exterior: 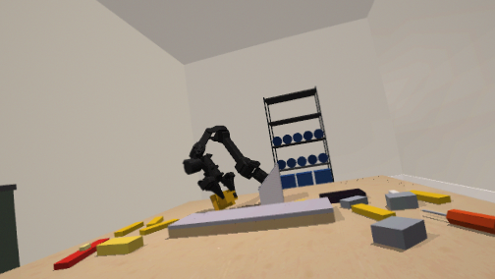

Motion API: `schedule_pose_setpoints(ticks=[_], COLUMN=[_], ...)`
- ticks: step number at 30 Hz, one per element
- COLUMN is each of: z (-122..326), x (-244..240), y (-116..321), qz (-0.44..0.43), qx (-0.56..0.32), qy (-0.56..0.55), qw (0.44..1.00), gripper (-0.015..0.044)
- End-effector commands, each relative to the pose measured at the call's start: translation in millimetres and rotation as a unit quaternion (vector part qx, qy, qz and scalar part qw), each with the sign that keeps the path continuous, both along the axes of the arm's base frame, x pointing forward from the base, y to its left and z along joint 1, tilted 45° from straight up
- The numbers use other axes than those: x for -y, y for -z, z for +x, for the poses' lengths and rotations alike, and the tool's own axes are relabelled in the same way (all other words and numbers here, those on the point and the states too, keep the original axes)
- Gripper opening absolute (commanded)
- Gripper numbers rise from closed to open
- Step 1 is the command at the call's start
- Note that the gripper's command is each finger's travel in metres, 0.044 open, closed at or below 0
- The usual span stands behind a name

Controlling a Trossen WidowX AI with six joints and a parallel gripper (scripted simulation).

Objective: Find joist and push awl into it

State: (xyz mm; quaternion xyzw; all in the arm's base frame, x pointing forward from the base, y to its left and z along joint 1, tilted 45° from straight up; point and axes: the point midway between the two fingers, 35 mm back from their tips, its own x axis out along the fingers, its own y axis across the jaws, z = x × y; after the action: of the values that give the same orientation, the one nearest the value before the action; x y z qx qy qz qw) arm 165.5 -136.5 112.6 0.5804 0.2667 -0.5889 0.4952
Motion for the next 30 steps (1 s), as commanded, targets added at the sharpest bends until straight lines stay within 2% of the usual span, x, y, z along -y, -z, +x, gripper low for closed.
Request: schedule_pose_setpoints(ticks=[1, 30], z=[0.9, -0.8], x=[-0.5, 2.9], y=[-1.1, -1.5], qz=[0.007, 0.073], qx=[0.004, 0.029], qy=[-0.006, -0.028], qw=[1.0, 0.997], gripper=[0.0, 0.0])
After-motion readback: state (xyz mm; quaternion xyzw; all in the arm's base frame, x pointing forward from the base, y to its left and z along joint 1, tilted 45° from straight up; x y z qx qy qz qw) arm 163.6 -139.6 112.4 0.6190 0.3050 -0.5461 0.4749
